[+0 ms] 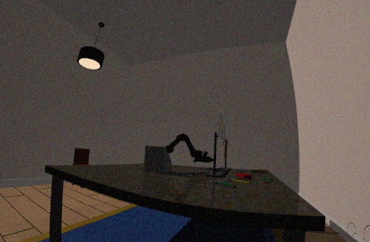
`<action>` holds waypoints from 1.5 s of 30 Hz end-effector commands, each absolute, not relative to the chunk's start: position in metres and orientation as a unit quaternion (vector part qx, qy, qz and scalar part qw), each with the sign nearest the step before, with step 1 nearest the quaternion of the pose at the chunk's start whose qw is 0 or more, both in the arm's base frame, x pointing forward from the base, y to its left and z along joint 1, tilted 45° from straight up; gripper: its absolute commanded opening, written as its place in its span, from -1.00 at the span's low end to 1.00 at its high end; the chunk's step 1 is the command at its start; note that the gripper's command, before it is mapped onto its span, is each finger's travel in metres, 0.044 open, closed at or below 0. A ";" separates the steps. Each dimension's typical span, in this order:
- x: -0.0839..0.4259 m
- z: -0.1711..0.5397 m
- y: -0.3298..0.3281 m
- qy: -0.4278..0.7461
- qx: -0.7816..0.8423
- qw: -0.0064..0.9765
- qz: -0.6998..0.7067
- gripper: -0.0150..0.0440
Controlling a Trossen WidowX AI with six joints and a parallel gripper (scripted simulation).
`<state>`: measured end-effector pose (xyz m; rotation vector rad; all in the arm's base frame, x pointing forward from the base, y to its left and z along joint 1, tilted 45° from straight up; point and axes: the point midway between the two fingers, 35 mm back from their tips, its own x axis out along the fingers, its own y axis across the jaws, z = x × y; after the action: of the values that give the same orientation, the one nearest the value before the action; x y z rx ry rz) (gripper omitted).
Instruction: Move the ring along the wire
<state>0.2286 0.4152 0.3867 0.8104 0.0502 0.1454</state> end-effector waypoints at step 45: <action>0.333 0.431 0.393 0.018 0.403 0.912 0.068 0.05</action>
<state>0.3264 0.3891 0.4326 0.8337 0.0344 0.1364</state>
